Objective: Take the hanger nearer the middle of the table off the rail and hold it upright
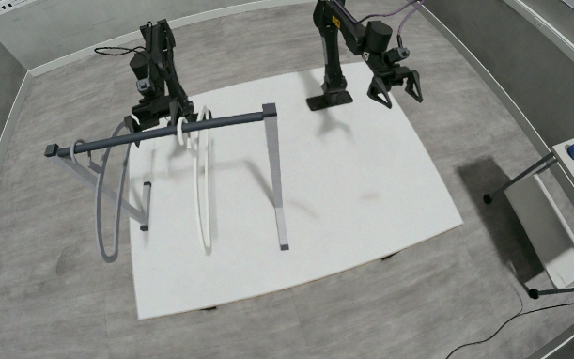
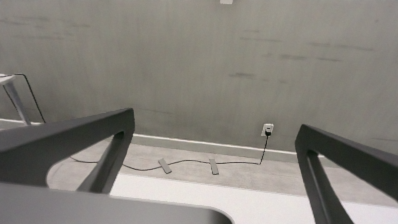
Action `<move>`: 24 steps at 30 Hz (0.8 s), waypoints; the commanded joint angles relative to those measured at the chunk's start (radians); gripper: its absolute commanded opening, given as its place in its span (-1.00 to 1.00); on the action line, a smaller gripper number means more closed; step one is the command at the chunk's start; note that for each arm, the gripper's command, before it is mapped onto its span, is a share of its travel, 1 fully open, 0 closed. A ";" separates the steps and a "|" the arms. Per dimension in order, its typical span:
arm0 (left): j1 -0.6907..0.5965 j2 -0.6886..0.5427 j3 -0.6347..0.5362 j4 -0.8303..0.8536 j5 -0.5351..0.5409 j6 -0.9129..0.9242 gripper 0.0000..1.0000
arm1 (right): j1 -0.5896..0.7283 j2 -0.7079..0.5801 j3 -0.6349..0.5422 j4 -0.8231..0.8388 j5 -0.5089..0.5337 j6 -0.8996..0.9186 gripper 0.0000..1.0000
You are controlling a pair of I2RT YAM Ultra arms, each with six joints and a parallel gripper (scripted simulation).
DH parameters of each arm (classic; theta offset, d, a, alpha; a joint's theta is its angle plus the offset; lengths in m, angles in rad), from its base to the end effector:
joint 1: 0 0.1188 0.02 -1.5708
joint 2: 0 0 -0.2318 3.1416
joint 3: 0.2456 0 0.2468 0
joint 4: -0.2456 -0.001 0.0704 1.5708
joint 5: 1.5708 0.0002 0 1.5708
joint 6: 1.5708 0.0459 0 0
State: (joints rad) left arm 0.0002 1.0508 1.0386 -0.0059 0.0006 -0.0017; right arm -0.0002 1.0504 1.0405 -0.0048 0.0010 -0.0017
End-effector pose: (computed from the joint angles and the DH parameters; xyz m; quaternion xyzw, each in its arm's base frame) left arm 0.2612 0.0010 0.3747 -0.0005 0.7135 -0.0007 0.7007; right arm 0.2610 0.0009 0.3756 -0.0002 0.7123 -0.0010 0.7019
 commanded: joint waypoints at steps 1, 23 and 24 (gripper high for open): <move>0.000 -0.012 0.019 0.010 -0.001 0.002 1.00 | 0.000 -0.013 0.021 0.016 -0.001 0.002 1.00; -0.030 -0.043 -0.024 0.059 0.072 -0.024 1.00 | 0.023 0.016 0.042 -0.098 0.082 0.035 -0.14; -0.047 -0.062 -0.038 0.079 0.096 -0.031 1.00 | 0.034 0.023 0.058 -0.132 0.112 0.044 -0.36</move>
State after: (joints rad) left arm -0.0116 1.0443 1.0260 0.0204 0.0315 -0.0116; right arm 0.0055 1.0523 1.0439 -0.0582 0.0456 0.0143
